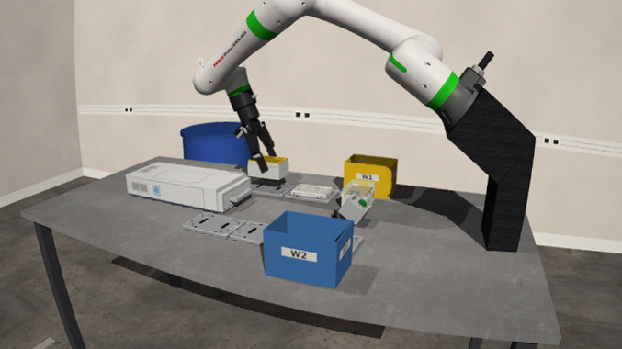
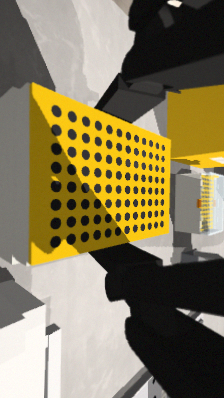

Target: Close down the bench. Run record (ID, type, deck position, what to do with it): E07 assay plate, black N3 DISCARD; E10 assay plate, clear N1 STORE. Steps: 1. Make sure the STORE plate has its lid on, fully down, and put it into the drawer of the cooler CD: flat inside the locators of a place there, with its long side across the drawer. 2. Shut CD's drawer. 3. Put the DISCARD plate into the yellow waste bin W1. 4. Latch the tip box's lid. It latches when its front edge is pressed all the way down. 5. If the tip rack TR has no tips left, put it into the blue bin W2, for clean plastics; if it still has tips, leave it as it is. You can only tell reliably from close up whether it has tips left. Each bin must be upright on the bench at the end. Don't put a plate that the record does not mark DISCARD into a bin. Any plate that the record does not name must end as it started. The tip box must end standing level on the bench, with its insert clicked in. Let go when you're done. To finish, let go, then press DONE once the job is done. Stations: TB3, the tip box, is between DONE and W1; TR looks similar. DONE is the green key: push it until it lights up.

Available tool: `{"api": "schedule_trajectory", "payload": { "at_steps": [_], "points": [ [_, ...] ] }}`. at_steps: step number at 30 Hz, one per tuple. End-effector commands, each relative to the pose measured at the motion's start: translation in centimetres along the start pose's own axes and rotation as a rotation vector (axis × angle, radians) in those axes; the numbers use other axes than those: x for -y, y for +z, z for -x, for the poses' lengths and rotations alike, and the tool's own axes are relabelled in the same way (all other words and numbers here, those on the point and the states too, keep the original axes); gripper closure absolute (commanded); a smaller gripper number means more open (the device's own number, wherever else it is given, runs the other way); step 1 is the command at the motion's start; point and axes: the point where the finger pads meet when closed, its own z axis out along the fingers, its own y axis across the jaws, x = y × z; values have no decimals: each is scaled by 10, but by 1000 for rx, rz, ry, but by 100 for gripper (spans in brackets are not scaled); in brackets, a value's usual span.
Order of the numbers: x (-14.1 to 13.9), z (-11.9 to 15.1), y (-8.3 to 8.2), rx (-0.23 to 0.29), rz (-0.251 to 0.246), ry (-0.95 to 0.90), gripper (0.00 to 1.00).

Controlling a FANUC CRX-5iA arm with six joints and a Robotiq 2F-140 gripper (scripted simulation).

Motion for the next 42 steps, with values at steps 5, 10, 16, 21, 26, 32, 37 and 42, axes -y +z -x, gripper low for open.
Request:
{"api": "schedule_trajectory", "payload": {
  "at_steps": [5,10,16,21,26,32,37,42],
  "points": [
    [0,3,-9,-2,1,0,90],
    [0,6,-15,-2,1,0,90],
    [0,8,-19,-2,1,0,90],
    [0,11,-25,-2,1,0,90],
    [0,14,-31,-2,1,0,90],
    [0,17,-37,-2,1,0,90],
    [0,19,-42,-2,1,0,90],
    [0,22,-48,-2,1,0,90]
  ]
}}
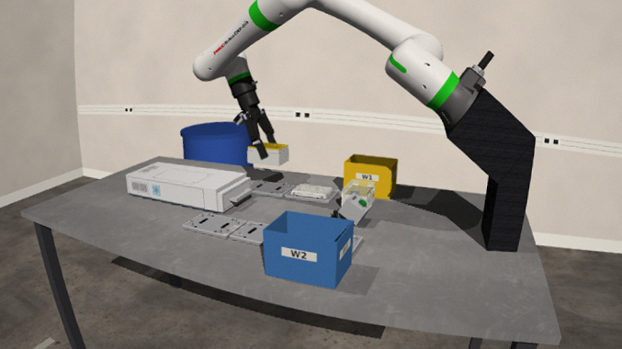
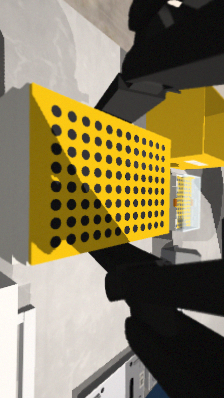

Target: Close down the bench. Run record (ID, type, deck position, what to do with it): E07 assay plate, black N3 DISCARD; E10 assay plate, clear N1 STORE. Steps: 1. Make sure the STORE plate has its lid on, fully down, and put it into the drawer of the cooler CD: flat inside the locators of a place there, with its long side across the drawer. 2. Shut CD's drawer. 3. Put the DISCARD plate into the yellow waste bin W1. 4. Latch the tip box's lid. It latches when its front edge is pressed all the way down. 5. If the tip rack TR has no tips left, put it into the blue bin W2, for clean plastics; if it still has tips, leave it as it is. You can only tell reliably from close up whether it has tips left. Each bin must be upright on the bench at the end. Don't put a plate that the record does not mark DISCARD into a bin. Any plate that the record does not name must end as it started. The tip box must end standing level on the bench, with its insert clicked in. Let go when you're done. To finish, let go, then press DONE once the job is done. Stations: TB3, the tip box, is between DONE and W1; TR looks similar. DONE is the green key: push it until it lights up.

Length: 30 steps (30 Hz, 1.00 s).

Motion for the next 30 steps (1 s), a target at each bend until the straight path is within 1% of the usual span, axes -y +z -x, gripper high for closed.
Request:
{"api": "schedule_trajectory", "payload": {
  "at_steps": [1,23,30],
  "points": [
    [0,1,-4,-2,1,0,90],
    [0,12,-28,-2,1,0,90],
    [0,12,-28,-2,1,0,90]
  ]
}}
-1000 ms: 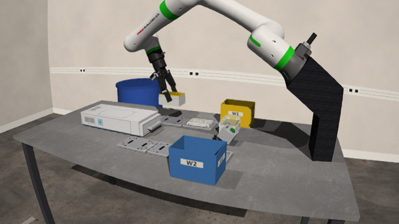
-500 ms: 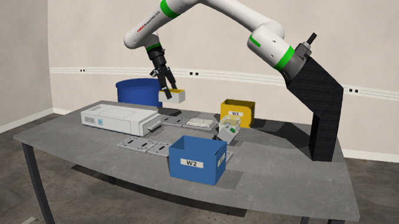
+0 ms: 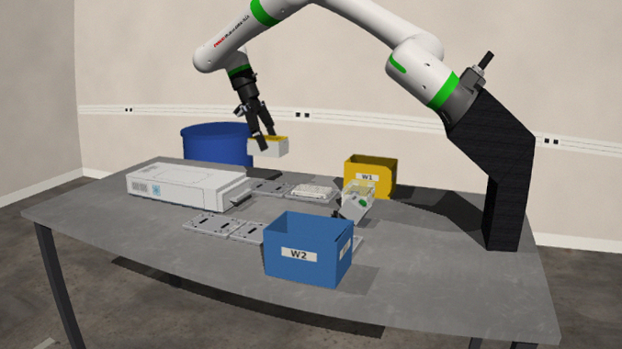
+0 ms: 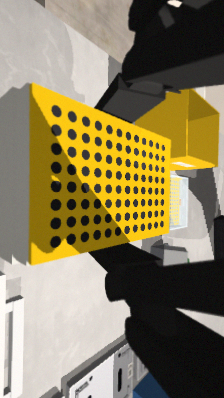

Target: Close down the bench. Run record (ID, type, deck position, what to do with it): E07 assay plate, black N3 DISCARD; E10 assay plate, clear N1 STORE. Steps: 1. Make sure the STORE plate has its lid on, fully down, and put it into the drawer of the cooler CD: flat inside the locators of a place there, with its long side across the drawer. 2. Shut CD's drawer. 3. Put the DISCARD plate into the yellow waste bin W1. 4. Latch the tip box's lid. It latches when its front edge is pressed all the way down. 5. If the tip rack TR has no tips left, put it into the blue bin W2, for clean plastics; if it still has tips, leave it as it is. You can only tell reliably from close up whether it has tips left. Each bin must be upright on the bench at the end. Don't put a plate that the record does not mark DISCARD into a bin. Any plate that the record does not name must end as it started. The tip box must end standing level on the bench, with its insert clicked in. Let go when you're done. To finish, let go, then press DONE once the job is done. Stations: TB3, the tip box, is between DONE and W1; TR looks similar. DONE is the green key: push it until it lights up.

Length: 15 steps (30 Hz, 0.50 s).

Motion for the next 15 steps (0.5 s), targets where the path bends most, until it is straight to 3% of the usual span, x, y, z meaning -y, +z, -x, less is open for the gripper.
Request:
{"api": "schedule_trajectory", "payload": {
  "at_steps": [1,15],
  "points": [
    [0,0,-1,-2,1,0,90],
    [26,17,7,-2,1,-1,90]
  ]
}}
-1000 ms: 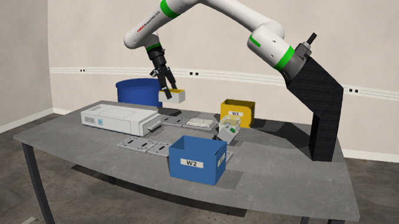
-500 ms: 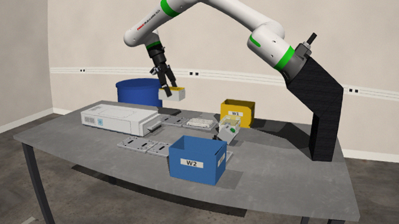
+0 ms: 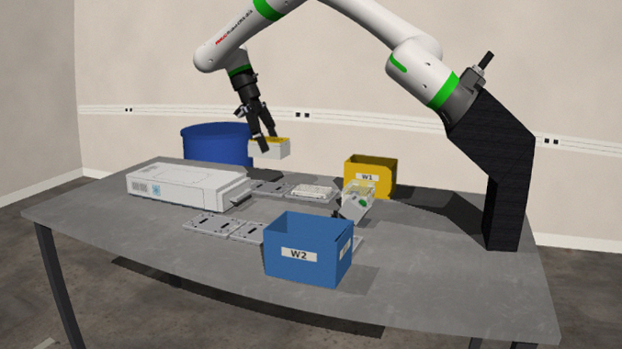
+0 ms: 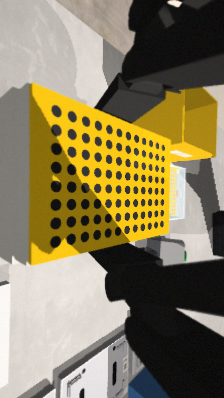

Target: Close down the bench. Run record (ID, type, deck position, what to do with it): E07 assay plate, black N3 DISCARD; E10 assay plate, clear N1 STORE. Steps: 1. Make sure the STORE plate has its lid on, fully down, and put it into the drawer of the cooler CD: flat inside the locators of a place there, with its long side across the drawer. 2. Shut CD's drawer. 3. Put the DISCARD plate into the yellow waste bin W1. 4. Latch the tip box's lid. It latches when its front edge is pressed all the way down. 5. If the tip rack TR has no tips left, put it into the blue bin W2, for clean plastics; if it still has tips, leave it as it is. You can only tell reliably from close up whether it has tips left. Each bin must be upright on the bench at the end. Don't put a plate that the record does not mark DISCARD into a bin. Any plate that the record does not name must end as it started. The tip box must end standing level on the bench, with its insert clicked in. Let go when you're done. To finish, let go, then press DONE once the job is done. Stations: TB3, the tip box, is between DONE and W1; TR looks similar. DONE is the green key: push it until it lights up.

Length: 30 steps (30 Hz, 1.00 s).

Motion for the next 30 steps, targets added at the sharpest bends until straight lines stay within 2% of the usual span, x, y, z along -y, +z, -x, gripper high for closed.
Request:
{"api": "schedule_trajectory", "payload": {
  "at_steps": [1,30],
  "points": [
    [6,4,1,-2,1,0,90],
    [63,40,18,-2,1,0,90]
  ]
}}
